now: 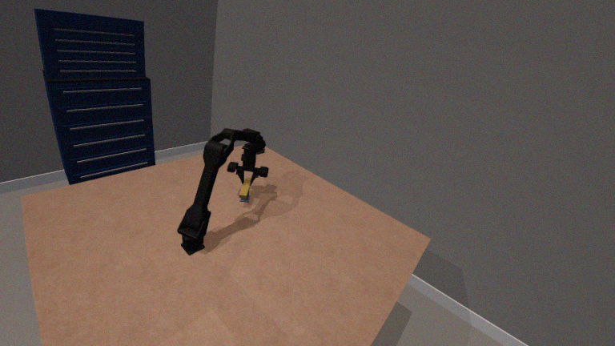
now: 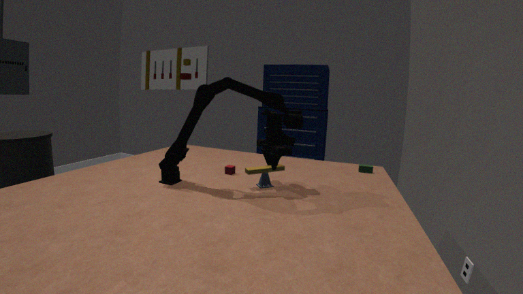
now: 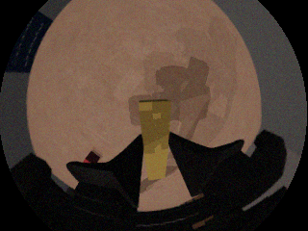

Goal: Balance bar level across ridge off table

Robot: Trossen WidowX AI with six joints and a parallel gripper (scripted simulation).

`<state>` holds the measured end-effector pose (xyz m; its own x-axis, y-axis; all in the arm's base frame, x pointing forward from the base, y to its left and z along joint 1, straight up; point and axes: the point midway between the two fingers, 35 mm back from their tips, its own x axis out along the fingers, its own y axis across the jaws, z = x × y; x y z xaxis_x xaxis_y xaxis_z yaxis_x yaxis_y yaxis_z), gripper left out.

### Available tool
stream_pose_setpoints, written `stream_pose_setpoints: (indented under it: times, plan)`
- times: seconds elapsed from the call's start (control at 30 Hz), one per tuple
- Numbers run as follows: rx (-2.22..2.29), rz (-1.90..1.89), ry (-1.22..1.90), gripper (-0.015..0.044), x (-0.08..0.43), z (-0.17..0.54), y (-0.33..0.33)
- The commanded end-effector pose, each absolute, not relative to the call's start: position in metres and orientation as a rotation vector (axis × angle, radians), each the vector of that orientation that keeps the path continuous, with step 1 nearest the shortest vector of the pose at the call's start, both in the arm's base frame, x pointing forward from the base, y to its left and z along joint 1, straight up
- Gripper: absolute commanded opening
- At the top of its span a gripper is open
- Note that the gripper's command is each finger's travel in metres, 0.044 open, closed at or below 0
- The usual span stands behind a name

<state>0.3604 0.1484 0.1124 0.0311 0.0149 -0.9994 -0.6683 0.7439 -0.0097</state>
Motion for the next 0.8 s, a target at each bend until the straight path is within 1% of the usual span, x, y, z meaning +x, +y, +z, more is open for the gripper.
stream_pose_setpoints:
  times: [0.0, 0.77]
  plan:
    - [-0.570, 0.571, 1.456, 0.0000, 0.3610, 0.1121, 0.1482]
    - [-0.570, 0.571, 1.456, 0.0000, 0.3608, 0.1101, 0.1482]
